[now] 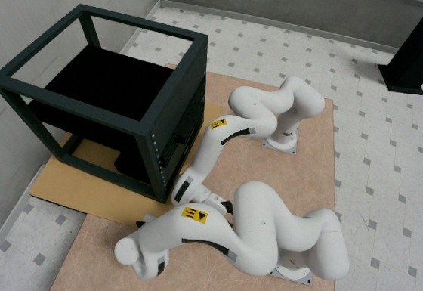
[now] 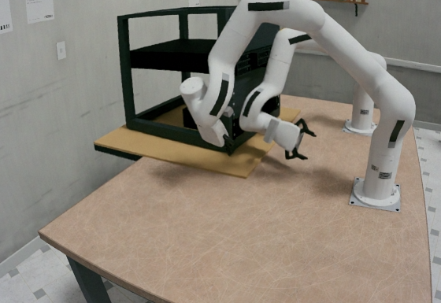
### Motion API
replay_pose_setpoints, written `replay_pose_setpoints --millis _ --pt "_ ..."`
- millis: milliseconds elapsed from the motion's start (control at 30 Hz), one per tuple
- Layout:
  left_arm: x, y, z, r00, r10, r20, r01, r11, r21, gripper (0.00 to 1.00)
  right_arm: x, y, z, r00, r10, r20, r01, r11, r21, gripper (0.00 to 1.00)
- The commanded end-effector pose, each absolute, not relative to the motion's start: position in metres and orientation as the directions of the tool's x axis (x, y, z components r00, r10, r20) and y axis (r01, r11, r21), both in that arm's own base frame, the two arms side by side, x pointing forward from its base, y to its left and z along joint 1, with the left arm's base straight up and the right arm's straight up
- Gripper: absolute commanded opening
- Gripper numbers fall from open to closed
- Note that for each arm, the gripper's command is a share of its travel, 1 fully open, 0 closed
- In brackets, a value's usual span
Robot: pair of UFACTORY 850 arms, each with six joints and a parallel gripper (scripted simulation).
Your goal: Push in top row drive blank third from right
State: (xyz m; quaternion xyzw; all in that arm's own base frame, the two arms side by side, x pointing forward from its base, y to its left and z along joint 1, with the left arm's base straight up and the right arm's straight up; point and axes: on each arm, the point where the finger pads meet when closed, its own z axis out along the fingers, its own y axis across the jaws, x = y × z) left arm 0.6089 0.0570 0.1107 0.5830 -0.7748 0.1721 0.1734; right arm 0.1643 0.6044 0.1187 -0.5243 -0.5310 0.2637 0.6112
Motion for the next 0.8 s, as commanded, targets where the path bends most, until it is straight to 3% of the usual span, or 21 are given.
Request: replay_pose_setpoints --millis 0,367,767 --pt "0.61 0.057 0.112 -0.261 -0.844 0.468 -0.963 0.261 -0.067 1.0 0.165 0.605 0.12 0.296 0.878 0.375 0.235 0.313 -0.92 1.0" --pt "0.608 0.065 0.116 -0.234 -0.853 0.467 -0.97 0.235 -0.058 1.0 0.165 0.605 0.12 0.296 0.878 0.375 0.235 0.313 -0.92 1.0" --pt "0.597 0.108 0.141 -0.076 -0.887 0.456 -0.997 0.082 -0.007 1.0 0.165 0.605 0.12 0.296 0.878 0.375 0.235 0.313 -0.92 1.0"
